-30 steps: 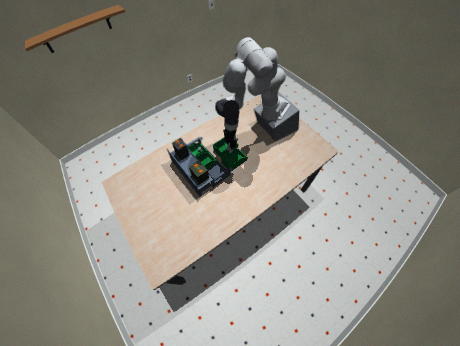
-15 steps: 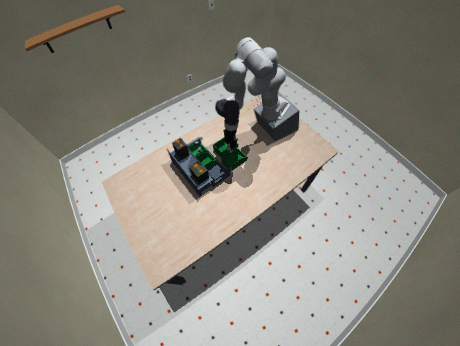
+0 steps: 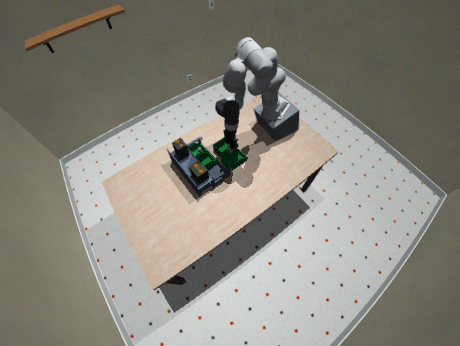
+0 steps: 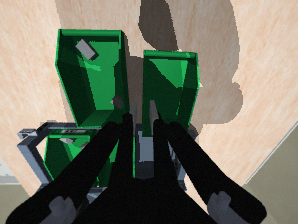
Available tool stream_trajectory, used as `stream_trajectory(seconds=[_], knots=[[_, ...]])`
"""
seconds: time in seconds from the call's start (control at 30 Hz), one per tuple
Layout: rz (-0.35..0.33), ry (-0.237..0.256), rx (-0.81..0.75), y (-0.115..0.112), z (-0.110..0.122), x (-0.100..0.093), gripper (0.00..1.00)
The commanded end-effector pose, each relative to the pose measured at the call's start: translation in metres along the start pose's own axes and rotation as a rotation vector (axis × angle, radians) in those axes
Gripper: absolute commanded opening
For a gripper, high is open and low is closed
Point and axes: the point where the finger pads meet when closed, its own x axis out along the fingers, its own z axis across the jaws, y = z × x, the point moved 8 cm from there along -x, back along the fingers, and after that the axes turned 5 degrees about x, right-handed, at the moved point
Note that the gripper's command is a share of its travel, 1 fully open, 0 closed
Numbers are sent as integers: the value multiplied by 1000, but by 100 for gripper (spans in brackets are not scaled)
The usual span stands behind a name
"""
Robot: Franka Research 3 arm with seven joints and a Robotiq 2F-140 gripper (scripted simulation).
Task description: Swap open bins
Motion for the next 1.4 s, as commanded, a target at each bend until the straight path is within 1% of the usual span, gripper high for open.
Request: stream_trajectory(seconds=[0.0, 1.0, 1.37], knots=[[74, 22, 13, -7, 2, 0, 15], [74, 22, 13, -7, 3, 0, 15], [74, 23, 13, -7, 3, 4, 15]])
